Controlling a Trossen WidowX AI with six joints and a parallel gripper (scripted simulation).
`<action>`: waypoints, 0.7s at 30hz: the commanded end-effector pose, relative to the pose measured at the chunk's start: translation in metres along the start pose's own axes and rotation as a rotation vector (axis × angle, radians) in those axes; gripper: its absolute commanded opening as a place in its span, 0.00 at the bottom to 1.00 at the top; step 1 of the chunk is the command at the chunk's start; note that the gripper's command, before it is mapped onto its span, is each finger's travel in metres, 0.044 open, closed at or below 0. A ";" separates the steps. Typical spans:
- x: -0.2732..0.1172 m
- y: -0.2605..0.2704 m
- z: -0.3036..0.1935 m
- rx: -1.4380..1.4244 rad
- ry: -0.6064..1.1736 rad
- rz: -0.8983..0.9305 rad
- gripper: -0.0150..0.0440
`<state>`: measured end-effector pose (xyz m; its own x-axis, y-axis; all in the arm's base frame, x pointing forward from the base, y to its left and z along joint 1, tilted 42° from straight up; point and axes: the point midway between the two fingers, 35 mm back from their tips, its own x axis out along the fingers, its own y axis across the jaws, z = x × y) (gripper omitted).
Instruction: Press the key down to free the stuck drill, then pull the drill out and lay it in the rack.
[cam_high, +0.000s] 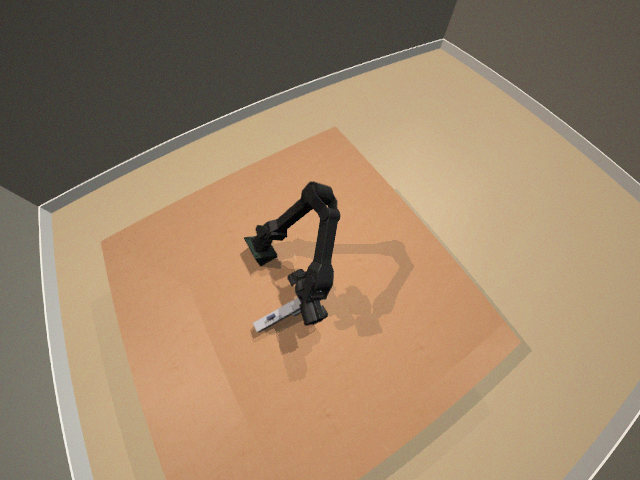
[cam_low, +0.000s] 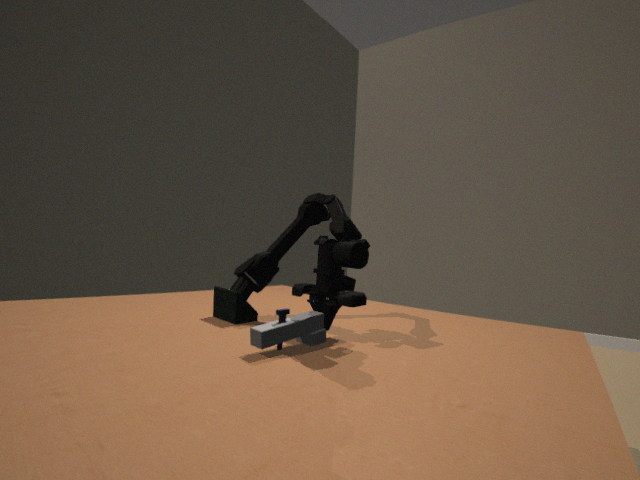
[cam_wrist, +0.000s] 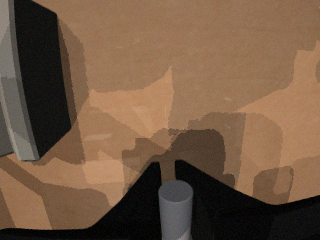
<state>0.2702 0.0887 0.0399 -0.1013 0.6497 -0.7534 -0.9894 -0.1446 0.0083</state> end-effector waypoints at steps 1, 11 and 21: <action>0.000 0.000 0.004 0.004 -0.005 0.001 0.25; -0.001 0.000 0.014 0.005 -0.006 0.001 0.25; -0.003 0.000 0.029 0.005 -0.006 0.001 0.25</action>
<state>0.2677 0.1053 0.0564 -0.1063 0.6523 -0.7505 -0.9893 -0.1452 0.0139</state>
